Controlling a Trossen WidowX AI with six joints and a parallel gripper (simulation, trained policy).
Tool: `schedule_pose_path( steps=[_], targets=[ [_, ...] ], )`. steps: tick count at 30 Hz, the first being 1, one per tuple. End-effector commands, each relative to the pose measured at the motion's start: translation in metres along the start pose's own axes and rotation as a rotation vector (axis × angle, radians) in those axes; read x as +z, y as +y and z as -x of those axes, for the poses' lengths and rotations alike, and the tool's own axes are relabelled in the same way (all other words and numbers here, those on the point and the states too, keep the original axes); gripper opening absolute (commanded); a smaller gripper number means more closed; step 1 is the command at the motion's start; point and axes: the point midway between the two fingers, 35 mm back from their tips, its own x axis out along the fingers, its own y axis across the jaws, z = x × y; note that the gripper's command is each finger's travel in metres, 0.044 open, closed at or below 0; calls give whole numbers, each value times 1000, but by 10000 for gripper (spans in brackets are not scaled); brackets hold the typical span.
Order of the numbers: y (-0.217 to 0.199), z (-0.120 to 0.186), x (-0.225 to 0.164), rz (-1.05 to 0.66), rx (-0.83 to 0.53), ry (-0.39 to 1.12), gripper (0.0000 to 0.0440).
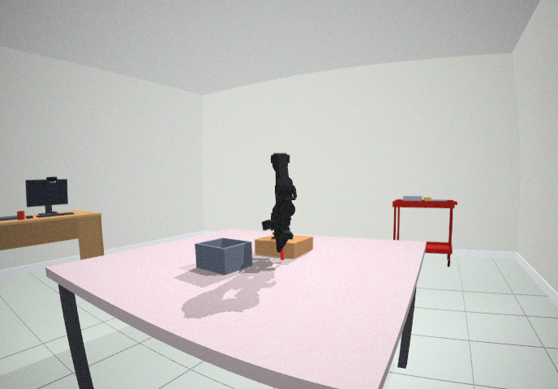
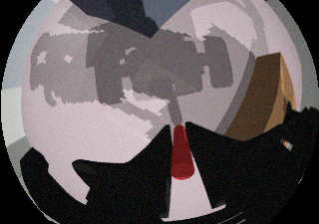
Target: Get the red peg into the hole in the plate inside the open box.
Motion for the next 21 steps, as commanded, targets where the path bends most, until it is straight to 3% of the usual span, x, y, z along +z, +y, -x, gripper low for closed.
schedule_pose_path(
  steps=[1,21],
  targets=[
    [3,10,9,28,13,-33,0],
    [21,76,79,102,45,-177,0]
  ],
)
